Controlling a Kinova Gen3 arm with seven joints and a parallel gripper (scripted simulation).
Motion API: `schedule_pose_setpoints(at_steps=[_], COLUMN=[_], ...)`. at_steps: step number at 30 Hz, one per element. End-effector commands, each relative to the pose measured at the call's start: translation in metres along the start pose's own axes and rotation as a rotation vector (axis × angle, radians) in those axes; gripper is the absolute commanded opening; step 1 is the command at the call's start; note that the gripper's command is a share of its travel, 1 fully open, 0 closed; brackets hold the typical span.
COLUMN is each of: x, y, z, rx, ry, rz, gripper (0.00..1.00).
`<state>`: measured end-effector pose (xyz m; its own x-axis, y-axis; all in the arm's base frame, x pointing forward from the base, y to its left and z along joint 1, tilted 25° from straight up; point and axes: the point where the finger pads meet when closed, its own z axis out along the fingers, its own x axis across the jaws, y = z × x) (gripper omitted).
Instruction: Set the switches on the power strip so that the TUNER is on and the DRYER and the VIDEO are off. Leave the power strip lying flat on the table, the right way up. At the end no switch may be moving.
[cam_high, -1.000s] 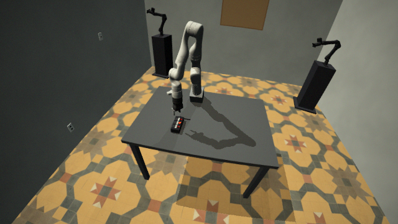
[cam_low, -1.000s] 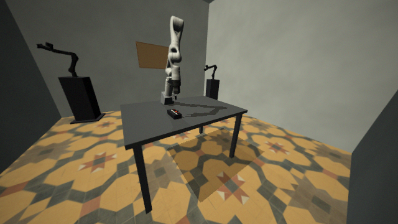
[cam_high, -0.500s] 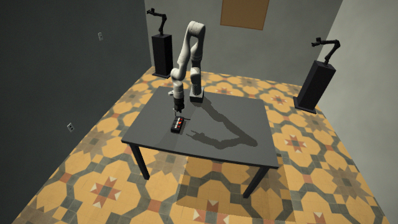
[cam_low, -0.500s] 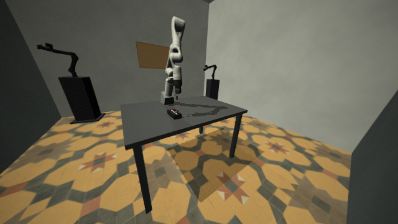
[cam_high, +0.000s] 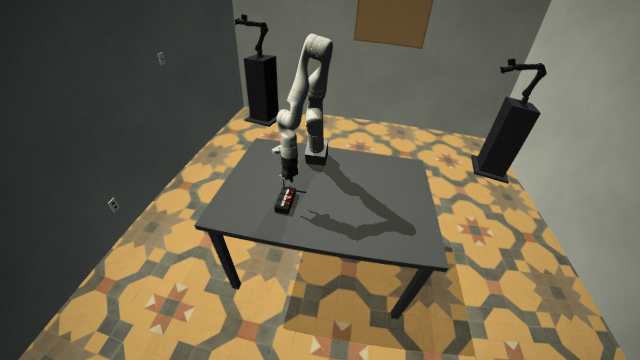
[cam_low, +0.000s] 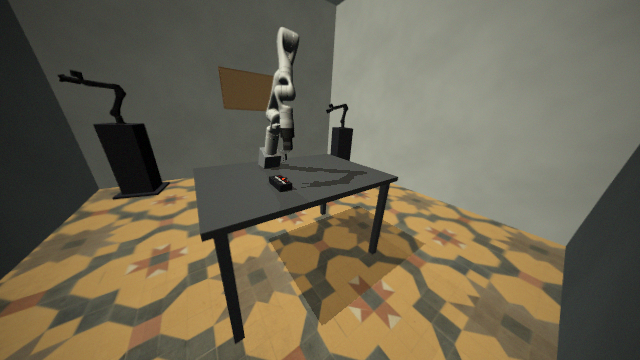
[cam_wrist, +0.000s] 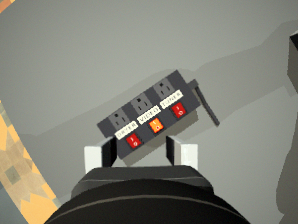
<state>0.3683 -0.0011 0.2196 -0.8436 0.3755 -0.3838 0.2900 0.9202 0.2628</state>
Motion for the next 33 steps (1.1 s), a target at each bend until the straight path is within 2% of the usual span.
schedule_pose_setpoints(at_steps=[1, 33], x=[0.0001, 0.0012], y=[0.0008, 0.0056], z=[-0.0004, -0.0004], rx=[0.001, -0.001], ry=[-0.002, -0.009], rz=[-0.004, -0.027], gripper=[1.00, 1.00])
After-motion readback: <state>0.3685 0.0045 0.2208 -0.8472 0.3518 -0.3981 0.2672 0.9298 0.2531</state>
